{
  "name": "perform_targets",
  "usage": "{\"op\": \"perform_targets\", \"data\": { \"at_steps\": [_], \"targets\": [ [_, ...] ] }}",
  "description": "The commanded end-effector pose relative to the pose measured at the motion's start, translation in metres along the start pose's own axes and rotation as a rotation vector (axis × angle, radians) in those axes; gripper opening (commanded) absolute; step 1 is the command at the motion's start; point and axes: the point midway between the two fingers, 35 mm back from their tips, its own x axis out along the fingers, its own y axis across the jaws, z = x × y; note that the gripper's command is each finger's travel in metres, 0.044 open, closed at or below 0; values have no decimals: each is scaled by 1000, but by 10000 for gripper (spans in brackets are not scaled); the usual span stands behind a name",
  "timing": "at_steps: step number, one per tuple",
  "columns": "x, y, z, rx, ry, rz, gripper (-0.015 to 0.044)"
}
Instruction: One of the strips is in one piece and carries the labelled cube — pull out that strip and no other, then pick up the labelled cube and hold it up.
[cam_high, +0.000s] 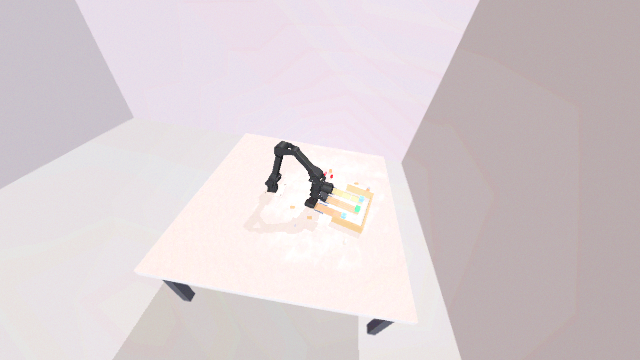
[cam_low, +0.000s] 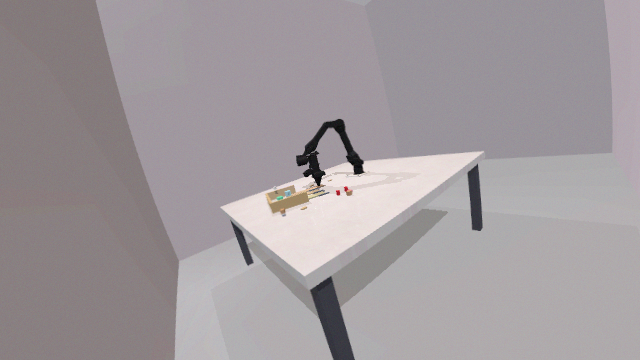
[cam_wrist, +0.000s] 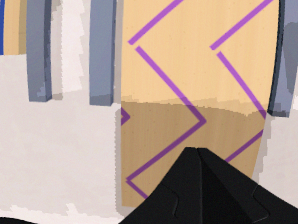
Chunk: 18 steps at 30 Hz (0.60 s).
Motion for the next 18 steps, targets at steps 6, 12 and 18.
{"op": "perform_targets", "data": {
  "at_steps": [6, 12, 18],
  "targets": [
    [4, 1, -20, 7, 24, 5, 0],
    [4, 1, -29, 7, 25, 5, 0],
    [4, 1, -38, 7, 25, 5, 0]
  ]
}}
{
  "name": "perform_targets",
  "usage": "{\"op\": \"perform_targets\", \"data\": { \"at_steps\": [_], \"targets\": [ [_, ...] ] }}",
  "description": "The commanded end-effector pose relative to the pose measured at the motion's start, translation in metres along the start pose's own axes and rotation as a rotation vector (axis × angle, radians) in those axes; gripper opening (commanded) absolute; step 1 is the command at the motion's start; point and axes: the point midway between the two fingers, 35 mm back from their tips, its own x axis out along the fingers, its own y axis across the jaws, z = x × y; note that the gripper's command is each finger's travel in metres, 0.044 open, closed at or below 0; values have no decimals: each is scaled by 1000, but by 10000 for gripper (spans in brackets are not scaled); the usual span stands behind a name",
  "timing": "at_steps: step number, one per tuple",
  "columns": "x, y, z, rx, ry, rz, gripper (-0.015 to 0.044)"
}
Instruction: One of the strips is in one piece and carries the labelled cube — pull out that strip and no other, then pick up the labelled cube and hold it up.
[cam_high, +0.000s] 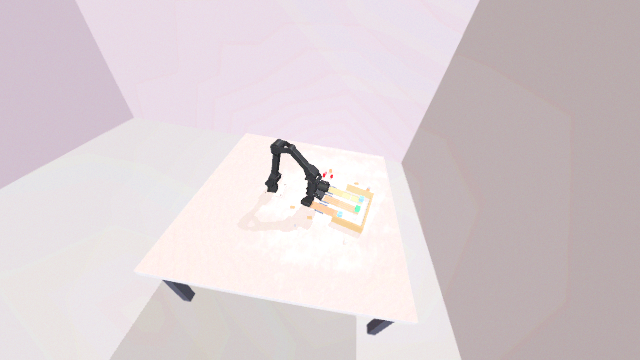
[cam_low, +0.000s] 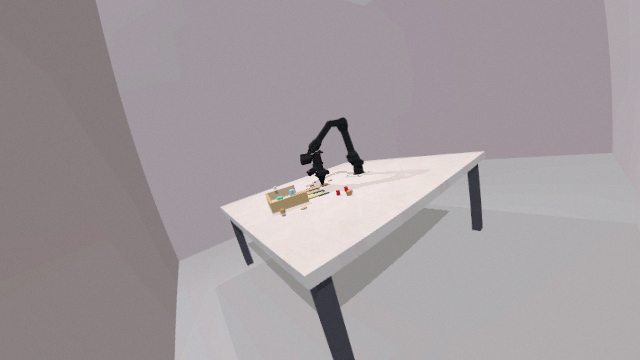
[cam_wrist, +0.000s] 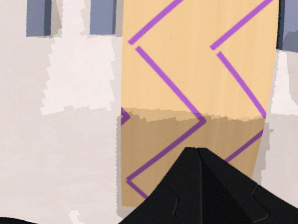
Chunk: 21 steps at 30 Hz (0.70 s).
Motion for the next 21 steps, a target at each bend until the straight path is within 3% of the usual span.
{"op": "perform_targets", "data": {
  "at_steps": [1, 21],
  "targets": [
    [5, 1, -14, 7, 25, 5, 0],
    [4, 1, -45, 7, 27, 5, 0]
  ]
}}
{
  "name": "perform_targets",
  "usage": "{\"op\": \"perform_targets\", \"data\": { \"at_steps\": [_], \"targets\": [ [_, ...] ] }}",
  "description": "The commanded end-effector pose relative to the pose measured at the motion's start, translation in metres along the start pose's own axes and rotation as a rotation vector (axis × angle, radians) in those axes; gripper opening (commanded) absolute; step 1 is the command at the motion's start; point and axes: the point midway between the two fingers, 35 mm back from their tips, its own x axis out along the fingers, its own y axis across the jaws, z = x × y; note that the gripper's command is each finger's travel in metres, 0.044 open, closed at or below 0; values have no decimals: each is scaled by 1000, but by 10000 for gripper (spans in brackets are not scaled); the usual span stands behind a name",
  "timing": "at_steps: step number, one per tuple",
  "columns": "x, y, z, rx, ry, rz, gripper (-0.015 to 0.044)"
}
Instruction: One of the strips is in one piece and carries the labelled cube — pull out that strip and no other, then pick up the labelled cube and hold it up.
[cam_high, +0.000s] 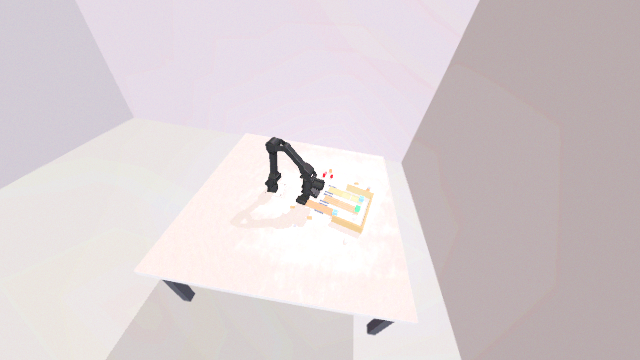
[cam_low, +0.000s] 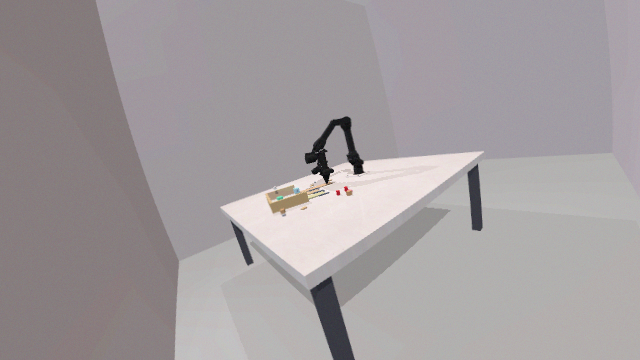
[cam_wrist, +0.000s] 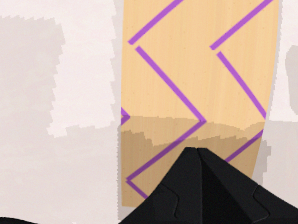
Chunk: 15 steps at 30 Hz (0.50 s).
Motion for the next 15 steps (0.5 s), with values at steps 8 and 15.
{"op": "perform_targets", "data": {
  "at_steps": [8, 15],
  "targets": [
    [4, 1, -25, 7, 26, 5, 0],
    [4, 1, -35, 7, 27, 5, 0]
  ]
}}
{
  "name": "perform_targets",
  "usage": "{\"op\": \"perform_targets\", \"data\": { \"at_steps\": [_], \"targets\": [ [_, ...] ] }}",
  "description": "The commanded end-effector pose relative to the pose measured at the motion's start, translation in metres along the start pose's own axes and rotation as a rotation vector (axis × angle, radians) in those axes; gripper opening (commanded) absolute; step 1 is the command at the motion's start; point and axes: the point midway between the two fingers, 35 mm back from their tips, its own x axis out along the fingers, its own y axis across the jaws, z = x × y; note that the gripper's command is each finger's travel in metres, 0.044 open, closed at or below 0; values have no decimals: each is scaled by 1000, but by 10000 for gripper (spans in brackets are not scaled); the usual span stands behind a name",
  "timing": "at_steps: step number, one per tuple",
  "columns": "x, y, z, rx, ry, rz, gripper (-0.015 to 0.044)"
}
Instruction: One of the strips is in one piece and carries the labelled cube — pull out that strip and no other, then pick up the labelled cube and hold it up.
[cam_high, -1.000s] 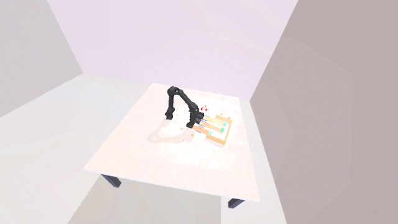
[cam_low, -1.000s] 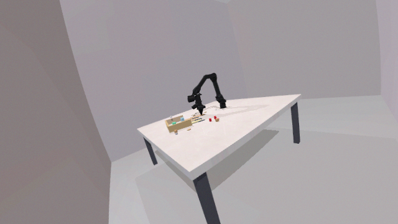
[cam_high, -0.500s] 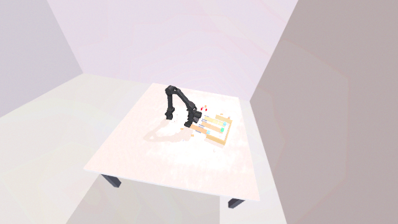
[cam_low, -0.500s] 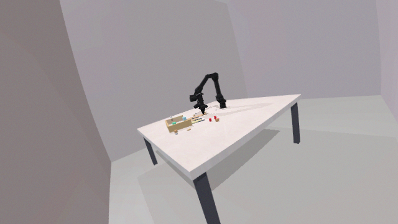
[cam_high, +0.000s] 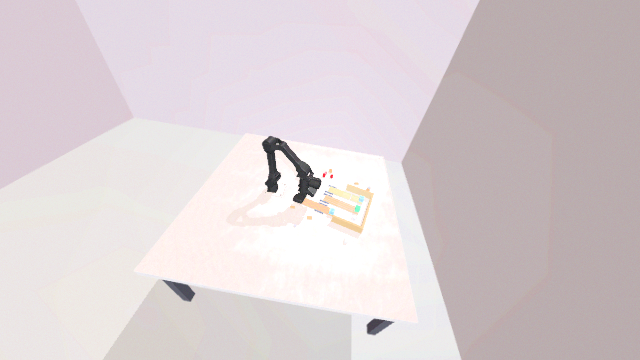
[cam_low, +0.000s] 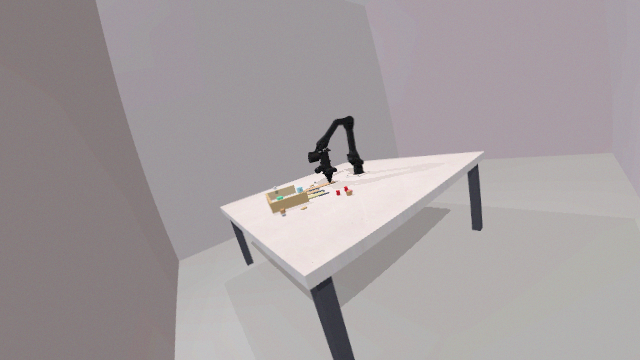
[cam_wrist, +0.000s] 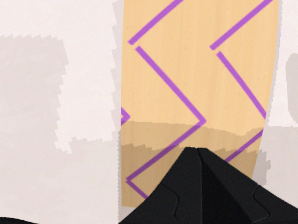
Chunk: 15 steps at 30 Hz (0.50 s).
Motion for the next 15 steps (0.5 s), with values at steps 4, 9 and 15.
{"op": "perform_targets", "data": {
  "at_steps": [4, 9, 15],
  "targets": [
    [5, 1, -20, 7, 30, 5, 0],
    [4, 1, -27, 7, 30, 5, 0],
    [4, 1, -34, 7, 31, 5, 0]
  ]
}}
